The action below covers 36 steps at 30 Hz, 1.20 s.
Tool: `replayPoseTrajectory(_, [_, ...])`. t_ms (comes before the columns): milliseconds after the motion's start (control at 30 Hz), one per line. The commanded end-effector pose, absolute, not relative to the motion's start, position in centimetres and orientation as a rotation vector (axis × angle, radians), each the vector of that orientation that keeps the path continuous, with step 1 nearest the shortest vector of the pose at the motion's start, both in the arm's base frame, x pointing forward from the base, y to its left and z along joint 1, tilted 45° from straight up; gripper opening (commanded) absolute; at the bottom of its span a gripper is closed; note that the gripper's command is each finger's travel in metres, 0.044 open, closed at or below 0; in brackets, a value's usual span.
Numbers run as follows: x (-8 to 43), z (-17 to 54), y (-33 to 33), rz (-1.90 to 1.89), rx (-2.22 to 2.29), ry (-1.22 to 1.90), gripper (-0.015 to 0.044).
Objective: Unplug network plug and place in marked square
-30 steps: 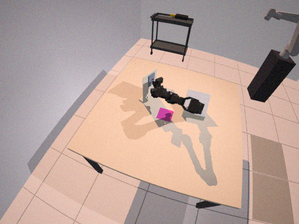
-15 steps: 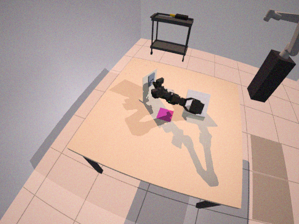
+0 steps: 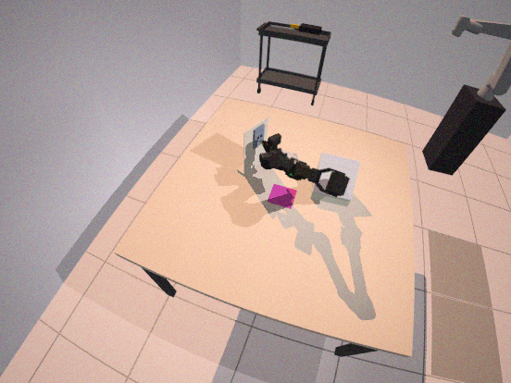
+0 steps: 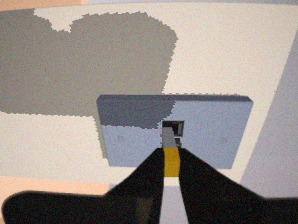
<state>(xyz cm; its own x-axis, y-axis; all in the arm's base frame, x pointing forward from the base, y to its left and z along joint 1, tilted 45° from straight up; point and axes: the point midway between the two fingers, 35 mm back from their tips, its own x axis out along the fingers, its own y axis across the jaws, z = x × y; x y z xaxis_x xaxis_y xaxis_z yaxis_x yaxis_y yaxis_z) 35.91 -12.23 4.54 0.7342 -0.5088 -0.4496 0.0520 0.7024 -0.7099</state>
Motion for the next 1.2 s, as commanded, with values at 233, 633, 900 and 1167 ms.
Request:
replayPoseTrajectory(233, [35.3,4.7,-12.0,-0.344,-0.73,0.687,0.0])
replayPoseTrajectory(633, [34.8,5.0,-11.7,-0.344,-0.73,0.688,0.0])
replayPoseTrajectory(900, [34.5,5.1,-11.5,-0.344,-0.73,0.688,0.0])
replayPoseTrajectory(1167, [34.2,5.3,-11.3,-0.344,-0.73,0.688,0.0])
